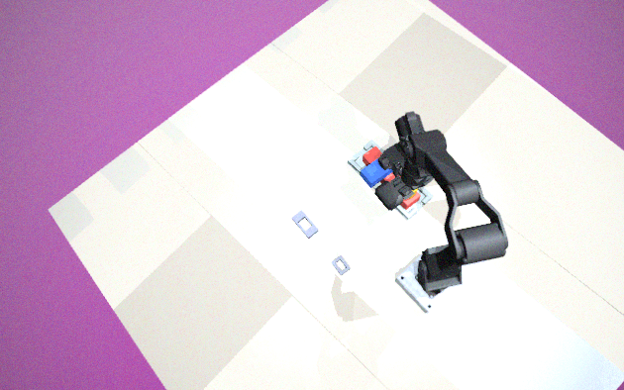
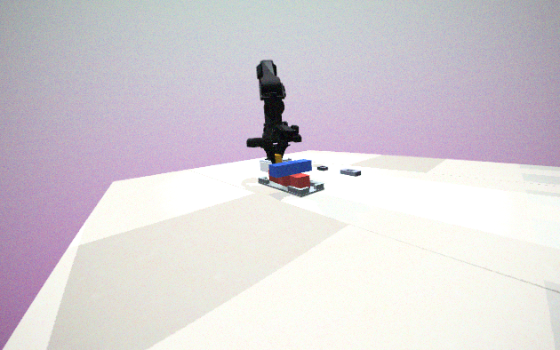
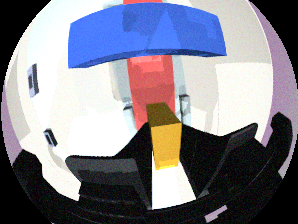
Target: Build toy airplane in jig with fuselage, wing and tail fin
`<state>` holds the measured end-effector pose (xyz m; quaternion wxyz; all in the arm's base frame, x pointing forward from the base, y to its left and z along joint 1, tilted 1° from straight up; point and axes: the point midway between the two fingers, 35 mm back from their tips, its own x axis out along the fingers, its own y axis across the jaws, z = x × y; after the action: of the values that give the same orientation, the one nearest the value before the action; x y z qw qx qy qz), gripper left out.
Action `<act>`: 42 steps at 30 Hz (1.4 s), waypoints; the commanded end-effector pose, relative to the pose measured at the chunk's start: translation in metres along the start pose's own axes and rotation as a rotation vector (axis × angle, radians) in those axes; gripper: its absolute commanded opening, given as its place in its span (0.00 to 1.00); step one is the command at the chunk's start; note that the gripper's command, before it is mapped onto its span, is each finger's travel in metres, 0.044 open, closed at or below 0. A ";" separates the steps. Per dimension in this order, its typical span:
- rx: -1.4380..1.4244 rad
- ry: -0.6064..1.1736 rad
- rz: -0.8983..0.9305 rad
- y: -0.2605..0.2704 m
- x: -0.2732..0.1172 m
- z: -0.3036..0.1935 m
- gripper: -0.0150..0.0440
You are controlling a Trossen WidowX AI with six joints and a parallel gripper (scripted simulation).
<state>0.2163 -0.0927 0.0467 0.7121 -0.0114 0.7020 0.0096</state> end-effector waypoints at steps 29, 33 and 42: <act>-0.004 0.001 -0.003 -0.002 -0.059 0.004 0.69; -0.006 0.003 -0.004 0.000 -0.092 0.001 0.69; -0.006 0.002 -0.004 -0.001 -0.092 0.006 0.69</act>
<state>0.2211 -0.0931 0.1382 0.7125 -0.0140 0.7014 0.0117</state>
